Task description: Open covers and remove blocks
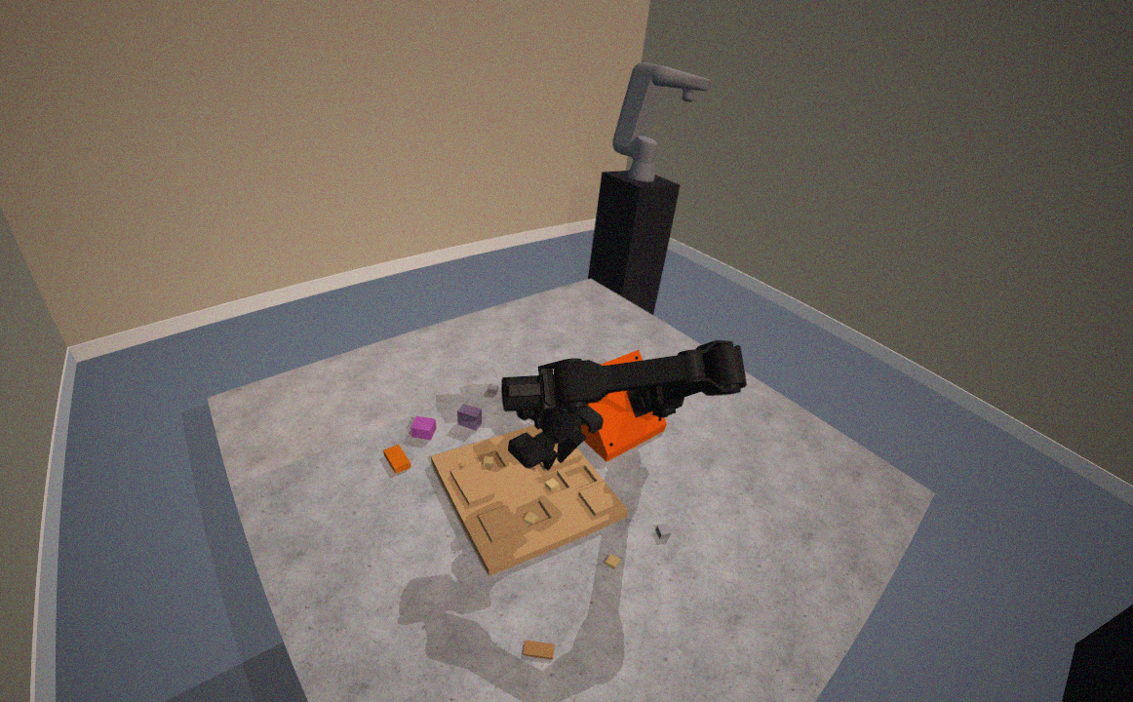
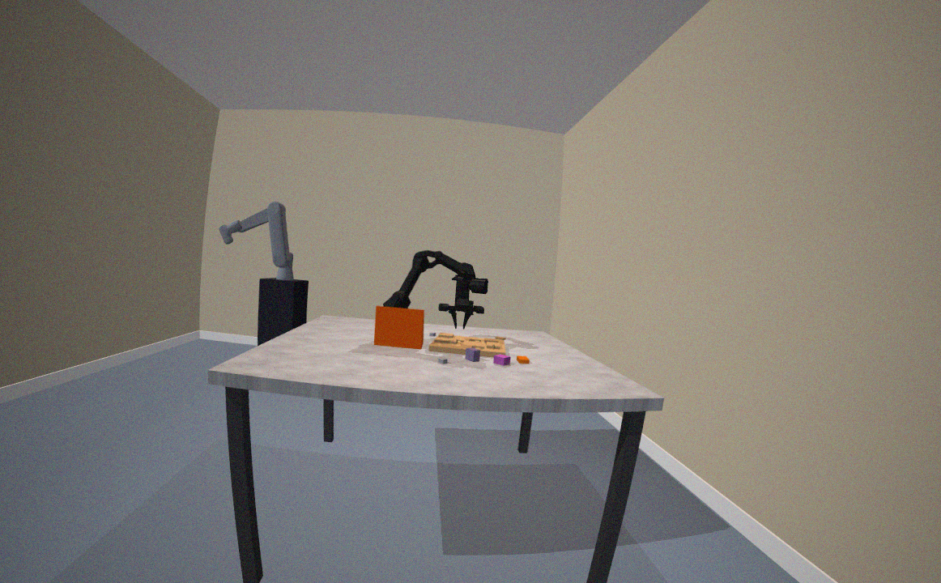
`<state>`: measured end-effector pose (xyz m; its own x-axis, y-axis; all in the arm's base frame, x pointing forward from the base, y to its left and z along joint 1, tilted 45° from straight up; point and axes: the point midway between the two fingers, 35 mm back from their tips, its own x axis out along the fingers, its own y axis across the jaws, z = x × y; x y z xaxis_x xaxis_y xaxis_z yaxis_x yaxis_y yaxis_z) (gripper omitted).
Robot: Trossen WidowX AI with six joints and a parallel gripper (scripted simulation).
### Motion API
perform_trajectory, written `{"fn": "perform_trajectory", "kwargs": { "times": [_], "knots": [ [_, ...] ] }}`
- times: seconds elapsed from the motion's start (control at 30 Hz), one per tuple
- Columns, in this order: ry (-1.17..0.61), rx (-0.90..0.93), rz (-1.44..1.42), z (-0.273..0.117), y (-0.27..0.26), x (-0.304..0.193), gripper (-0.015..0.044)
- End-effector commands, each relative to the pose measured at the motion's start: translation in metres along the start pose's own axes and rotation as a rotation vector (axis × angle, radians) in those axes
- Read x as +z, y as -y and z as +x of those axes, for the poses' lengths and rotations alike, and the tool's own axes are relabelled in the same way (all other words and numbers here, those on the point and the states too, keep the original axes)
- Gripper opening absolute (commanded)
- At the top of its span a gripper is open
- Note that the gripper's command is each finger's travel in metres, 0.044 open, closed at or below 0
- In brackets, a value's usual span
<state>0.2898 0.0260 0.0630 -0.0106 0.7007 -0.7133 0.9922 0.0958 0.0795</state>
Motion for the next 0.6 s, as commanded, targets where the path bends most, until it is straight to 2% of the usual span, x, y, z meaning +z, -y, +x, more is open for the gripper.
{"fn": "perform_trajectory", "kwargs": {
  "times": [0.0,0.23,0.57],
  "knots": [
    [-0.003,-0.007,0.005,0.011,0.001,0.000,0.0144],
    [-0.004,-0.006,0.005,0.026,0.002,-0.001,0.0144],
    [-0.004,-0.006,0.005,0.027,0.002,-0.001,0.0144]
  ]
}}
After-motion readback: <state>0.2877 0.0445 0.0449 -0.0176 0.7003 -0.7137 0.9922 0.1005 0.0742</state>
